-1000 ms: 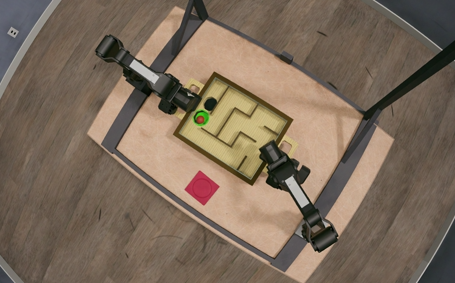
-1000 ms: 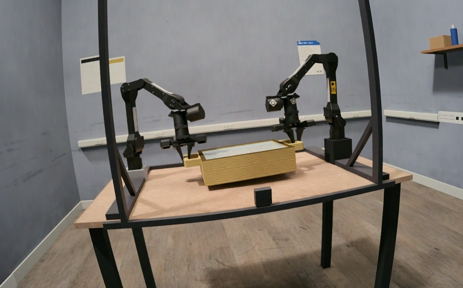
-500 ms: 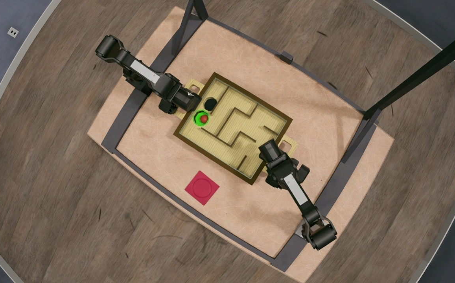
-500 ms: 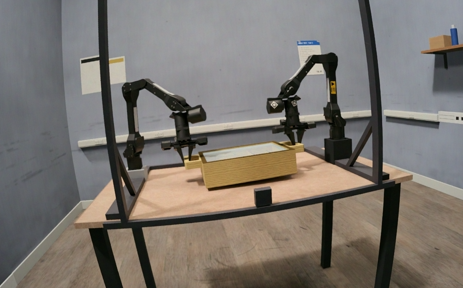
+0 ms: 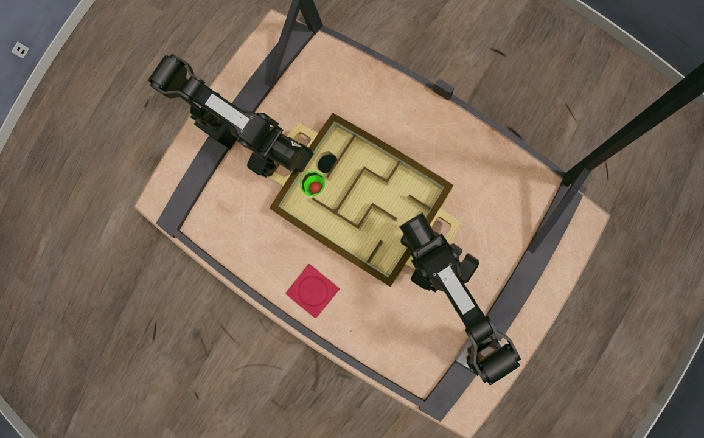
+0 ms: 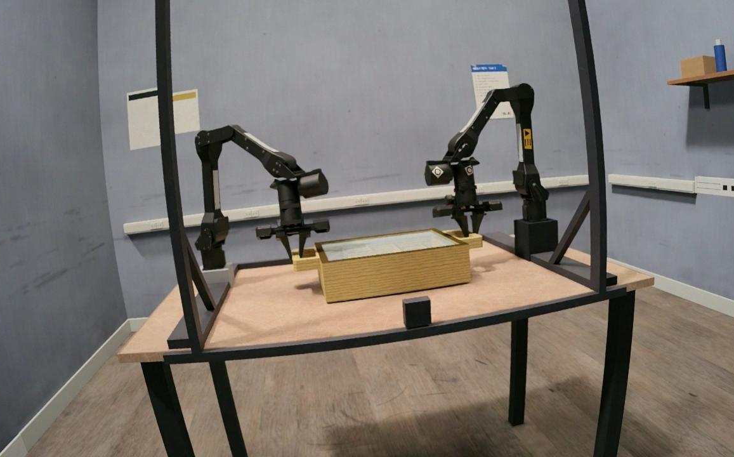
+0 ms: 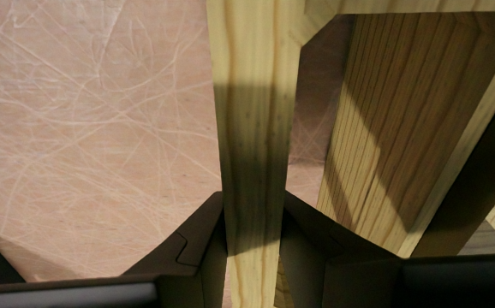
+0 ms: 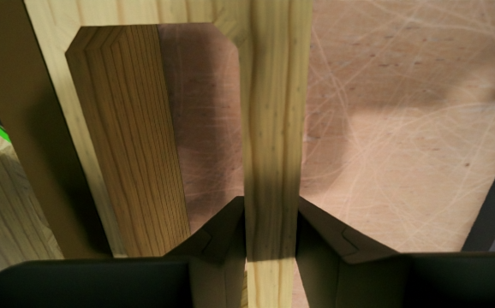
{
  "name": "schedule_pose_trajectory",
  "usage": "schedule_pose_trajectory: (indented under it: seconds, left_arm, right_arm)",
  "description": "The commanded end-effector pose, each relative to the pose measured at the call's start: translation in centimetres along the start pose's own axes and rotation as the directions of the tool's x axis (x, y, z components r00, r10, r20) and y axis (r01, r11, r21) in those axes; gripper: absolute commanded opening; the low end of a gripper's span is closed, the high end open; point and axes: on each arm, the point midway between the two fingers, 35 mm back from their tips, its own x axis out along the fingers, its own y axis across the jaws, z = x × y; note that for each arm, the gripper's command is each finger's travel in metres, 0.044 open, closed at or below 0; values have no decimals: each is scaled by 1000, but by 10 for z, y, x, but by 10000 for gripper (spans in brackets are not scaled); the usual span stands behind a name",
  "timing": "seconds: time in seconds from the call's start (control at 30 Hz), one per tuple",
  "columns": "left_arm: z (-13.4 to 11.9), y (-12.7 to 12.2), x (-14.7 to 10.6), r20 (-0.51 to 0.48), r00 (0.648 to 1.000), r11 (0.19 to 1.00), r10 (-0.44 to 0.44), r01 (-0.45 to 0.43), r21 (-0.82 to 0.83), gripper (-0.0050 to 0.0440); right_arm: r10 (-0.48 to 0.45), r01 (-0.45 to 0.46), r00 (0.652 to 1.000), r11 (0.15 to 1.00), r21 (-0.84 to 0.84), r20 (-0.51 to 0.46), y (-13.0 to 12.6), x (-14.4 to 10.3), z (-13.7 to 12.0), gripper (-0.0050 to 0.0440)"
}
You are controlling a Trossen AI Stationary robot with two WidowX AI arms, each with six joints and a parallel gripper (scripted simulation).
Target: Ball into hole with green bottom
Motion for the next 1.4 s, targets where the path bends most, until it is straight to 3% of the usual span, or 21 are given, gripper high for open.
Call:
schedule_pose_trajectory:
  seconds: [0.0,0.03,0.07,0.67,0.7,1.3,1.37]
  left_arm:
    - [-8,0,-7,-26,1000,1000,-7,7,8,-50]
    - [-9,-1,-7,-27,1000,1000,-7,8,9,-50]
    - [-9,0,-9,-30,999,1000,-14,14,11,186]
    - [-6,0,-5,-22,1000,1000,-3,3,5,186]
    - [-6,0,-5,-22,1000,1000,-3,3,5,186]
    - [-6,0,-5,-22,1000,1000,-3,3,5,186]
    - [-9,-3,-18,-34,999,1000,-23,24,18,186]
  right_arm:
    - [24,-24,1000,1000,-7,-5,2,-3,-3,-50]
    - [33,-33,999,999,-10,-6,6,-7,-3,-50]
    - [37,-37,999,999,-11,-6,7,-8,-4,-50]
    - [37,-37,999,999,-13,-6,7,-8,-4,-50]
    - [37,-37,999,999,-13,-6,7,-8,-4,186]
    - [24,-24,1000,1000,-7,-4,6,-5,-2,186]
    - [24,-24,1000,1000,-7,-4,6,-5,-2,186]
